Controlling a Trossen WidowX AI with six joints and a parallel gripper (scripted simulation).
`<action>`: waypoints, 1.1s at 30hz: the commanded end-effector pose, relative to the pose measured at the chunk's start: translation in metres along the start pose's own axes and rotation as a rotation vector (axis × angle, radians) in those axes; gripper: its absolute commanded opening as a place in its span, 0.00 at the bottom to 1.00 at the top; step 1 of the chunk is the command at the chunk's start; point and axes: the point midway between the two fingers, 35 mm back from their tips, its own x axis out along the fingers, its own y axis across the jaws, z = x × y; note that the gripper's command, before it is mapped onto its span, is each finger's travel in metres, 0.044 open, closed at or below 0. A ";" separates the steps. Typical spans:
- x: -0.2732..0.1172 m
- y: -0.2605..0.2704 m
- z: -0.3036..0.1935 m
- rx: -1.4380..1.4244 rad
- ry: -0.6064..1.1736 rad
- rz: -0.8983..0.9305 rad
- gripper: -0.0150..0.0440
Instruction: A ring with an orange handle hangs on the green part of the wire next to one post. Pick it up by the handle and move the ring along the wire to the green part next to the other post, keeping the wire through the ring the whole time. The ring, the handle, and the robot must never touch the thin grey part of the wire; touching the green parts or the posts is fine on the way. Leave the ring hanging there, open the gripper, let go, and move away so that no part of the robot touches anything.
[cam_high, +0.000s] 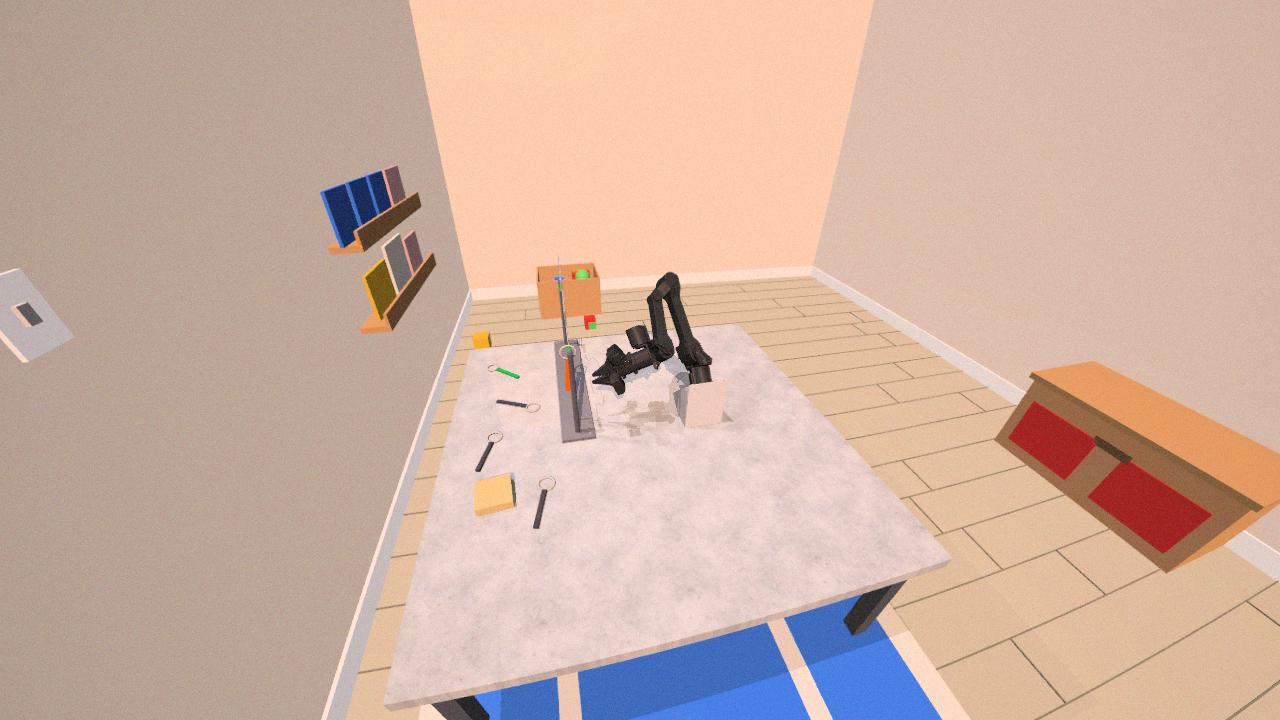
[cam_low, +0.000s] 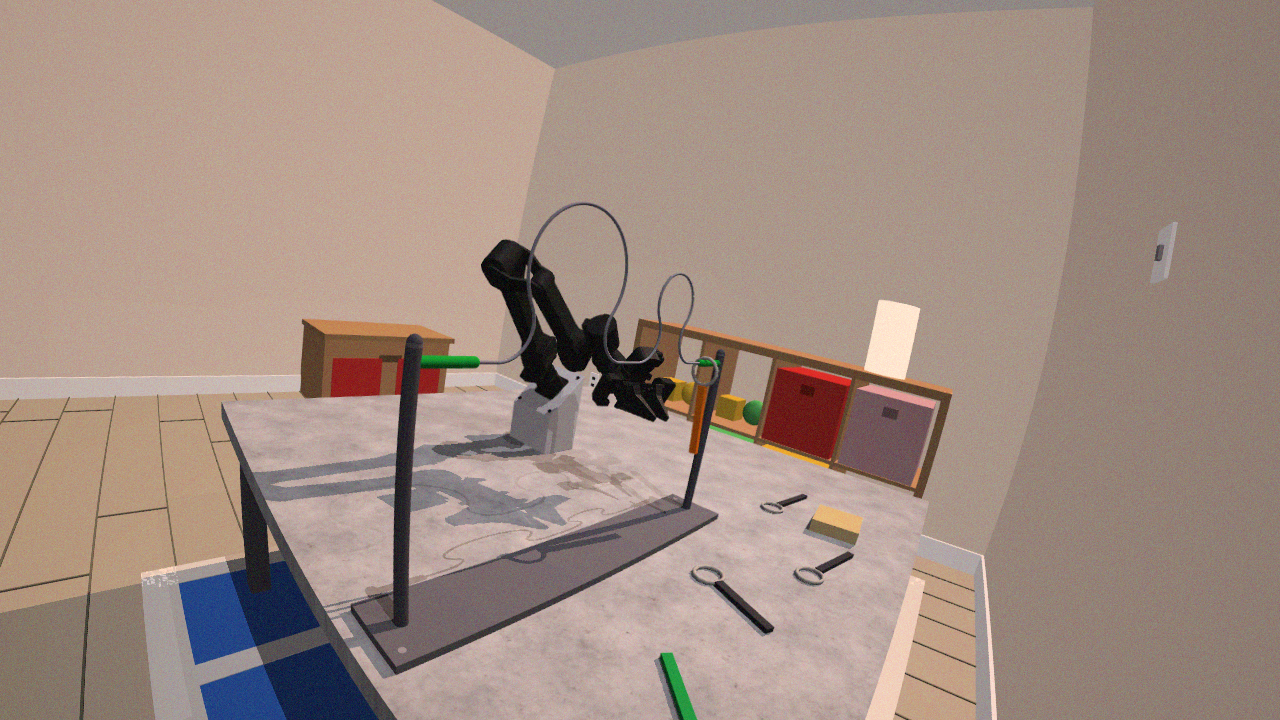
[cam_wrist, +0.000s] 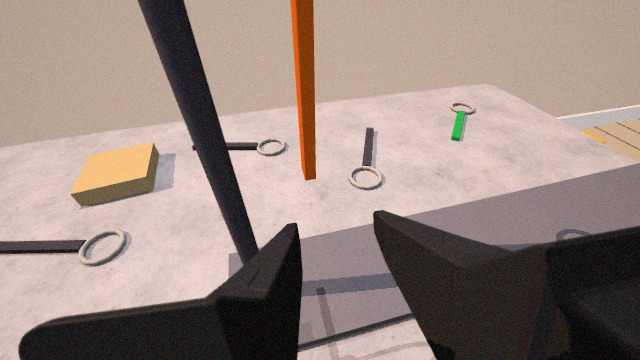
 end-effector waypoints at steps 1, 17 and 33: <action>-0.003 0.000 -0.003 -0.002 0.007 0.002 0.53; -0.003 0.000 -0.003 -0.002 0.007 0.002 0.53; -0.049 -0.001 -0.009 -0.004 0.001 0.001 0.84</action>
